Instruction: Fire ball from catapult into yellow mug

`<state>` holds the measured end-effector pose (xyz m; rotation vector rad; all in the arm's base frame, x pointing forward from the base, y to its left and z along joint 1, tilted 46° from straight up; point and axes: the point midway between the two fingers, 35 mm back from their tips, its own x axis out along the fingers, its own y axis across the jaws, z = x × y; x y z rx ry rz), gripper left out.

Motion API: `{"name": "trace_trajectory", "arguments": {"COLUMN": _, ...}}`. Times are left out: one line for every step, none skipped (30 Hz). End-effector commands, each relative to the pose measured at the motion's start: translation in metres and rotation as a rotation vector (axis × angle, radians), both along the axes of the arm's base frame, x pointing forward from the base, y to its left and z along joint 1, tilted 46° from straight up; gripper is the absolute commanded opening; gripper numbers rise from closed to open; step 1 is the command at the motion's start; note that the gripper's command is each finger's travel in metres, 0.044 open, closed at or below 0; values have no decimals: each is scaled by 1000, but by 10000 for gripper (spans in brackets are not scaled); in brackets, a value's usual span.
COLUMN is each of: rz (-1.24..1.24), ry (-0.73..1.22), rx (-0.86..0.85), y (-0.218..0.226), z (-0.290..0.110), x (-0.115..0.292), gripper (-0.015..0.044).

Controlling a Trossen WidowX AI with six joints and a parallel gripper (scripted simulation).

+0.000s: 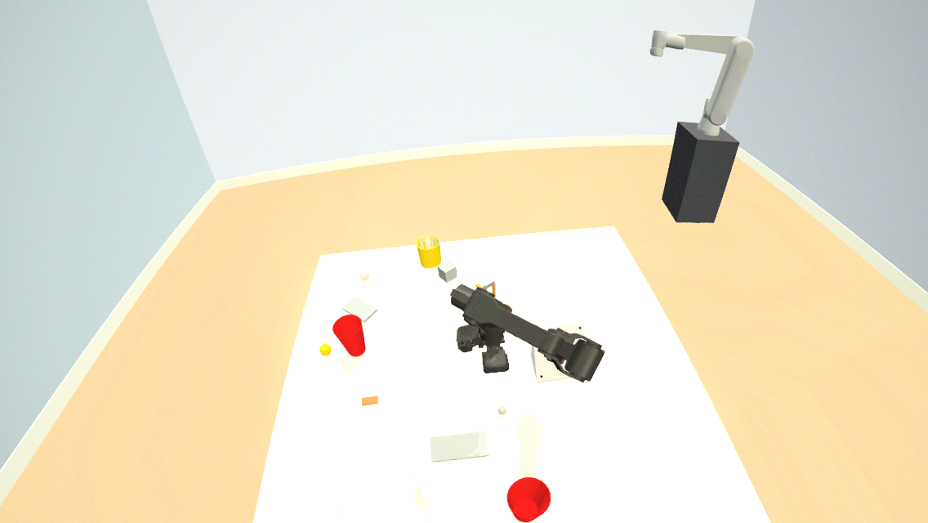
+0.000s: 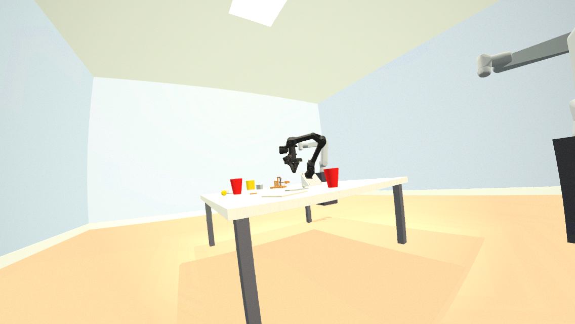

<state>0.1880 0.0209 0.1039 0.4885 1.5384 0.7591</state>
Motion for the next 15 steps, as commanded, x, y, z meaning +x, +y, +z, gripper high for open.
{"name": "trace_trajectory", "arguments": {"rz": -14, "ry": 36, "rx": -1, "y": -9, "z": -3, "x": 3, "gripper": 0}}
{"name": "trace_trajectory", "arguments": {"rz": -23, "ry": 51, "rx": -4, "y": -12, "z": -5, "x": 5, "gripper": 0}}
{"name": "trace_trajectory", "arguments": {"rz": -33, "ry": 66, "rx": -6, "y": -15, "z": -8, "x": 6, "gripper": 0}}
{"name": "trace_trajectory", "arguments": {"rz": -42, "ry": 82, "rx": -8, "y": -18, "z": -10, "x": 7, "gripper": 0}}
{"name": "trace_trajectory", "arguments": {"rz": -51, "ry": 97, "rx": -10, "y": -21, "z": -12, "x": 8, "gripper": 0}}
{"name": "trace_trajectory", "arguments": {"rz": -60, "ry": 112, "rx": -12, "y": -24, "z": -15, "x": 9, "gripper": 0}}
{"name": "trace_trajectory", "arguments": {"rz": -70, "ry": 127, "rx": -14, "y": -27, "z": -17, "x": 10, "gripper": 0}}
{"name": "trace_trajectory", "arguments": {"rz": -80, "ry": 143, "rx": -16, "y": -30, "z": -20, "x": 11, "gripper": 0}}
{"name": "trace_trajectory", "arguments": {"rz": -90, "ry": 159, "rx": -18, "y": -33, "z": -22, "x": 12, "gripper": 0}}
{"name": "trace_trajectory", "arguments": {"rz": -100, "ry": 175, "rx": -19, "y": -36, "z": -25, "x": 12, "gripper": 0}}
{"name": "trace_trajectory", "arguments": {"rz": -110, "ry": 192, "rx": -21, "y": -39, "z": -28, "x": 13, "gripper": 0}}
{"name": "trace_trajectory", "arguments": {"rz": -120, "ry": 208, "rx": -23, "y": -41, "z": -30, "x": 13, "gripper": 0}}
{"name": "trace_trajectory", "arguments": {"rz": -130, "ry": 224, "rx": -24, "y": -44, "z": -33, "x": 14, "gripper": 0}}
{"name": "trace_trajectory", "arguments": {"rz": -140, "ry": 240, "rx": -26, "y": -47, "z": -36, "x": 14, "gripper": 0}}
{"name": "trace_trajectory", "arguments": {"rz": -150, "ry": 256, "rx": -27, "y": -50, "z": -38, "x": 14, "gripper": 0}}
